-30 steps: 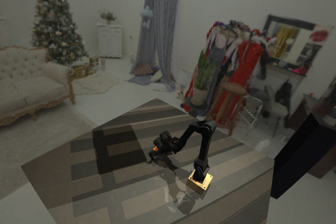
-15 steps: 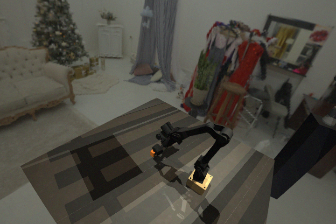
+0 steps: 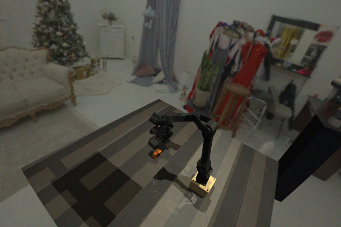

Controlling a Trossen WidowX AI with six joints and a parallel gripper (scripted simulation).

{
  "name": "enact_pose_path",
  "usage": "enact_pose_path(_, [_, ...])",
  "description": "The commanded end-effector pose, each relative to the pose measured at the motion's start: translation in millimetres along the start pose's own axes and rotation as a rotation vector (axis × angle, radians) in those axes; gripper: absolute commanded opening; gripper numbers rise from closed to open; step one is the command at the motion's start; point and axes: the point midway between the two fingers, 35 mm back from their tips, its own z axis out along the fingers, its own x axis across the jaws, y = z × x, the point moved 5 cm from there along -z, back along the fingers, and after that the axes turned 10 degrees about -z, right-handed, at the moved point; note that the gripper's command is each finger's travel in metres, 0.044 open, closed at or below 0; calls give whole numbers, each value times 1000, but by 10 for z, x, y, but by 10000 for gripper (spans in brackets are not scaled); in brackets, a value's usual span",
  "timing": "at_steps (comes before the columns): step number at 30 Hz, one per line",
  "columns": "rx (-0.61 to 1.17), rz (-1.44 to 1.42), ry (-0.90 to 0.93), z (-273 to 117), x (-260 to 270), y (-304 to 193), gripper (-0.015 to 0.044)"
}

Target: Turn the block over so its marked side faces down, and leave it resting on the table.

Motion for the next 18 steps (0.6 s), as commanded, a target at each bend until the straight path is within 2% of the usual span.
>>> enact_pose_path(1, [102, 5, 13, -37, -26, 99, 440])
enact_pose_path(6, [107, 5, 14, -11, -27, 102, 440])
enact_pose_path(9, [108, 5, 14, 282, -23, 69, 440])
enact_pose_path(18, [108, 5, 14, 459, -20, 48, 440])
